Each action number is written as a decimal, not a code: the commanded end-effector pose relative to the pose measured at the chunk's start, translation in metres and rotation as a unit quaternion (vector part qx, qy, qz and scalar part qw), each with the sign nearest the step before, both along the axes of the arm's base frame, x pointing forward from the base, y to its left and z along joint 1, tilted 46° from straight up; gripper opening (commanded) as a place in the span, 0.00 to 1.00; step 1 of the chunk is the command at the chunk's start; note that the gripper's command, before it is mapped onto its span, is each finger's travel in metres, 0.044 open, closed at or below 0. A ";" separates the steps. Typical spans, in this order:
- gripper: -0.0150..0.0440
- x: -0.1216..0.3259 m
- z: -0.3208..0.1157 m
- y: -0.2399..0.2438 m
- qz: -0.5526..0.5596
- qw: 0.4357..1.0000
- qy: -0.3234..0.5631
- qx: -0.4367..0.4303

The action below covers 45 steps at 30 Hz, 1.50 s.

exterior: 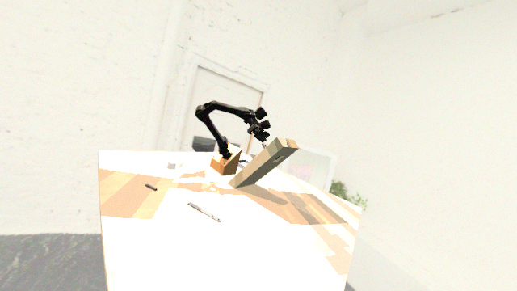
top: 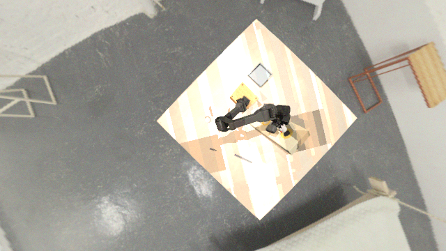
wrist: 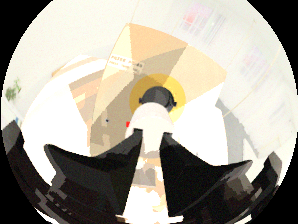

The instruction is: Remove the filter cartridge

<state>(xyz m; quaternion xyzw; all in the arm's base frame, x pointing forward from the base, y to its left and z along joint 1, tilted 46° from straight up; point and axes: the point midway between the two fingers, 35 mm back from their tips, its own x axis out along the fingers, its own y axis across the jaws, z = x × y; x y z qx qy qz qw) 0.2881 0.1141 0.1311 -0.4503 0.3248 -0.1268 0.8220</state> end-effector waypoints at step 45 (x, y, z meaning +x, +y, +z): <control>0.54 0.012 0.023 0.020 -0.001 1.000 -0.007 0.007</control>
